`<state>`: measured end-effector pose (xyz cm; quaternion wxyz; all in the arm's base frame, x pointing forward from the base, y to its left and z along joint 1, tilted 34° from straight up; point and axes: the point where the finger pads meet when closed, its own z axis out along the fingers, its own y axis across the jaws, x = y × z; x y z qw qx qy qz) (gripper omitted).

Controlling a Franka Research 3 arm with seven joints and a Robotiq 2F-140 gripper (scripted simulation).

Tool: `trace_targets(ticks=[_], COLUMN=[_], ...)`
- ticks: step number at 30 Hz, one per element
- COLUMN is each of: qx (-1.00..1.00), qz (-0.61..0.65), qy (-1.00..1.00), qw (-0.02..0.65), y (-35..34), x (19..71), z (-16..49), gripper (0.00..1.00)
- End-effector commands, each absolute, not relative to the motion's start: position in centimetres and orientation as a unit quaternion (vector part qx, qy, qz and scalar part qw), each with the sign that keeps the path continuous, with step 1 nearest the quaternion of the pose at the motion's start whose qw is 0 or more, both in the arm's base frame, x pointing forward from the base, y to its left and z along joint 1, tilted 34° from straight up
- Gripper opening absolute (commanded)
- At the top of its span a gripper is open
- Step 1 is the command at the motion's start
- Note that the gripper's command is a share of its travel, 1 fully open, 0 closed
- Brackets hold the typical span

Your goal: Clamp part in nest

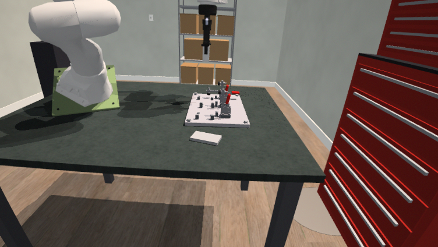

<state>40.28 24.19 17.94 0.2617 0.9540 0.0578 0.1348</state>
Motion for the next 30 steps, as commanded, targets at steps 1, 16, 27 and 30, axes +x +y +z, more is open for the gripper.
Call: trace_targets(ticks=[1, 16, 27, 30], qx=[0.954, 0.954, 0.954, 0.954], qz=[0.137, 0.137, 0.137, 0.137], qy=[0.057, 0.057, 0.057, 0.057], qw=[0.261, 0.261, 0.261, 0.261], y=[24.32, 24.32, 24.32, 24.32], x=[40.42, 40.42, 40.42, 40.42], z=[17.94, 17.94, 17.94, 17.94], gripper=[0.58, 0.28, 0.28, 0.28])
